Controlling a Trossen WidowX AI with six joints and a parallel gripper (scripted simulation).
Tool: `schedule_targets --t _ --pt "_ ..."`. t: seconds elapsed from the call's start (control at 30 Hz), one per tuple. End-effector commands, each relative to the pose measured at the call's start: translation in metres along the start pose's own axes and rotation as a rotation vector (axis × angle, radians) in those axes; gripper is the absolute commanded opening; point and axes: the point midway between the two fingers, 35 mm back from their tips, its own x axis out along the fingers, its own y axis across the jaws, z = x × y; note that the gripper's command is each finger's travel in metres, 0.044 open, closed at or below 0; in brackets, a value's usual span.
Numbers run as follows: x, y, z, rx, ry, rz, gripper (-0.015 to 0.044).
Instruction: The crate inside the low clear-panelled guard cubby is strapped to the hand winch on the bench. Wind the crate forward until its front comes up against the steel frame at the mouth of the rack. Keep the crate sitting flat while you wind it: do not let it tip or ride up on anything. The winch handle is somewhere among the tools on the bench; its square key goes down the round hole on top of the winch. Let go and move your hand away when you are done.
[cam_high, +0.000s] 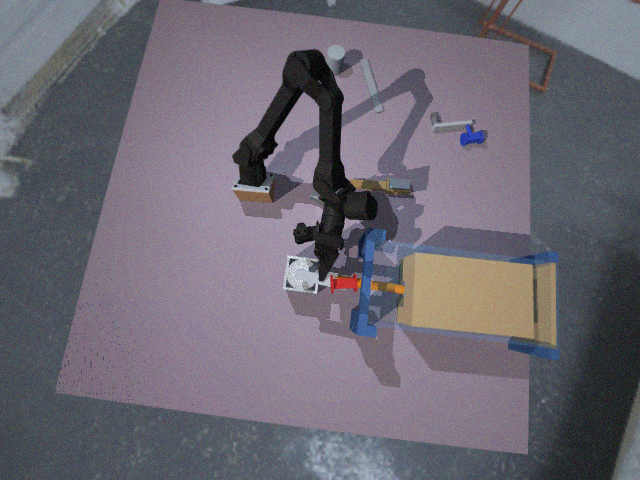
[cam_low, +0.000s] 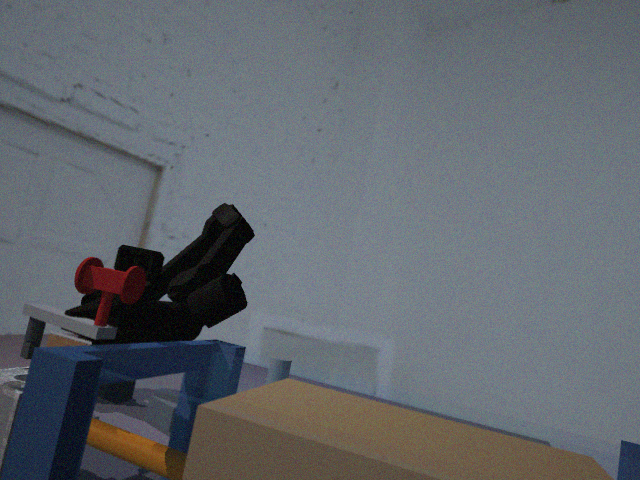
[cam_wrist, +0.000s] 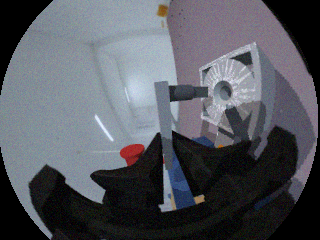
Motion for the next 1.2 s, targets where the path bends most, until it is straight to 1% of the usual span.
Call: schedule_targets --t 0.0,0.33,1.17 --pt "0.0 -0.001 0.0 0.014 -0.006 0.016 0.0" --pt "0.0 -0.013 0.0 0.014 -0.006 0.015 0.0" --pt "-0.009 -0.018 0.0 0.014 0.001 0.015 0.0"
